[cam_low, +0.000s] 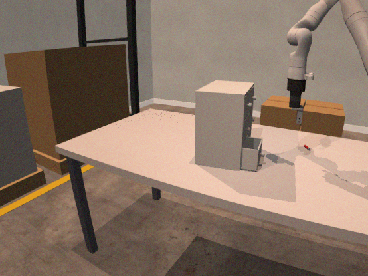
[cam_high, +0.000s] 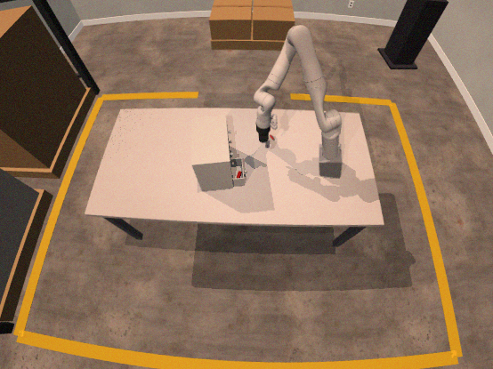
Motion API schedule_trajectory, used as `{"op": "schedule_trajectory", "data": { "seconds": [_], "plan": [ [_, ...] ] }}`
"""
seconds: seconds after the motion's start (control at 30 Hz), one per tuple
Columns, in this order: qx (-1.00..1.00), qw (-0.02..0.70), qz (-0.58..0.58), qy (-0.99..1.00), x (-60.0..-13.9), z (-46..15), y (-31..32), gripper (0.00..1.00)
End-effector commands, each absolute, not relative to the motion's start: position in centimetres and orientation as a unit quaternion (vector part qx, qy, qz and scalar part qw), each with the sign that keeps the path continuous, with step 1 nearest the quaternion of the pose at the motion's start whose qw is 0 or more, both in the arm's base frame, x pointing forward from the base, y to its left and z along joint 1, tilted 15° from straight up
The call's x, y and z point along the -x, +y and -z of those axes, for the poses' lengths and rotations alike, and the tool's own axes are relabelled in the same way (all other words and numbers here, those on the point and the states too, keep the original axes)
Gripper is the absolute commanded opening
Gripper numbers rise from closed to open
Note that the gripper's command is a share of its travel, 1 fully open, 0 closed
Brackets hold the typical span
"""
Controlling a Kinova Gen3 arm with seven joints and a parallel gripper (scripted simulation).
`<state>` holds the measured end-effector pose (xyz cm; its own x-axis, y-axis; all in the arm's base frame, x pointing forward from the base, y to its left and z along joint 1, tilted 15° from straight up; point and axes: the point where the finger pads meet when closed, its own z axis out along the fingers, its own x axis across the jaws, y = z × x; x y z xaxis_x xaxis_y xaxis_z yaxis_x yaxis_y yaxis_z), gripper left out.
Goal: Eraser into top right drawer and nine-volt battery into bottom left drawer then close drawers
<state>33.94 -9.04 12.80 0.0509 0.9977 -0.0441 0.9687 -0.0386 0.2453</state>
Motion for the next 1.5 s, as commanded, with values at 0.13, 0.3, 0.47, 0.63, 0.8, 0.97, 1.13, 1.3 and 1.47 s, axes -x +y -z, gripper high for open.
{"op": "schedule_trajectory", "data": {
  "seconds": [0.13,0.3,0.47,0.63,0.8,0.97,1.13,1.3,1.47],
  "plan": [
    [-0.705,0.113,-0.067,0.697,-33.0,-12.9,-0.9,1.00],
    [-0.706,0.114,-0.069,0.696,-32.6,-12.9,3.1,1.00],
    [-0.706,0.113,-0.069,0.696,-32.2,-12.8,6.8,1.00],
    [-0.706,0.113,-0.069,0.696,-31.5,-12.6,11.3,1.00],
    [-0.706,0.115,-0.066,0.695,-30.8,-12.4,15.6,1.00],
    [-0.701,0.112,-0.068,0.701,-30.4,-12.3,18.6,1.00],
    [-0.701,0.110,-0.066,0.701,-29.6,-11.9,23.1,1.00],
    [-0.701,0.111,-0.065,0.702,-28.8,-11.7,27.4,1.00],
    [-0.700,0.110,-0.065,0.702,-28.6,-11.6,29.8,1.00]
  ]
}}
